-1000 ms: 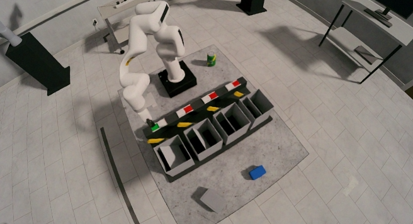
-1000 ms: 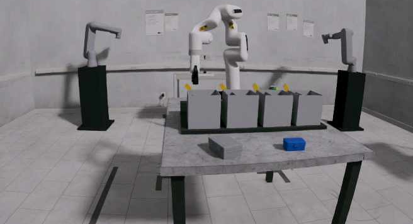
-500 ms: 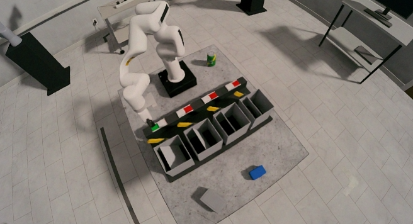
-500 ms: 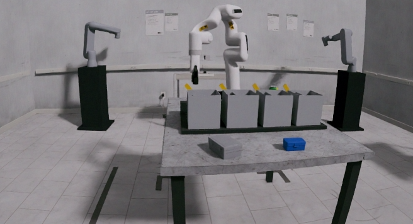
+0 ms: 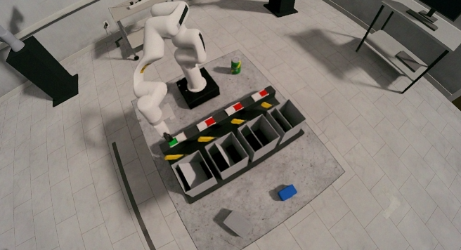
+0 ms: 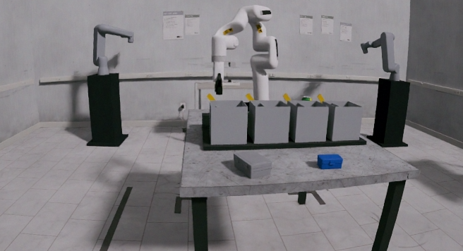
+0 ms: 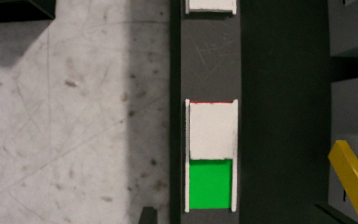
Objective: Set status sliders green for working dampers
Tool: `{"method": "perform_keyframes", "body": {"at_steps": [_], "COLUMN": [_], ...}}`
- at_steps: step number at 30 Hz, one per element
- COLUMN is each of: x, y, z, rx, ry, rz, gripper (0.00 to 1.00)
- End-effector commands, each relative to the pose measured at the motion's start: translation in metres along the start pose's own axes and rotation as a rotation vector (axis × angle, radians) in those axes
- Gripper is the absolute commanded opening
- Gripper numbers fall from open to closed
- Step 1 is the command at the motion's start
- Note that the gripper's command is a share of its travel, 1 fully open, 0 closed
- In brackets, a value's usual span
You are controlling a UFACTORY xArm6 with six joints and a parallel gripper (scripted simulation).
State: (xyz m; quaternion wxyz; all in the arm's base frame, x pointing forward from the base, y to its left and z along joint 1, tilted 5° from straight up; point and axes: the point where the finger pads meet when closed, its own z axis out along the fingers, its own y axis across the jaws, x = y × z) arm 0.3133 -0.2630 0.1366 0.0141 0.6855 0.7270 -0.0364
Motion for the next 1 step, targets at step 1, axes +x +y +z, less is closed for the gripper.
{"method": "perform_keyframes", "body": {"at_steps": [1], "x": [-0.0009], "y": [0.0010], "z": [-0.0015], "rx": [-0.003], "ry": [-0.003], "rz": [0.000], "gripper": [1.00]}}
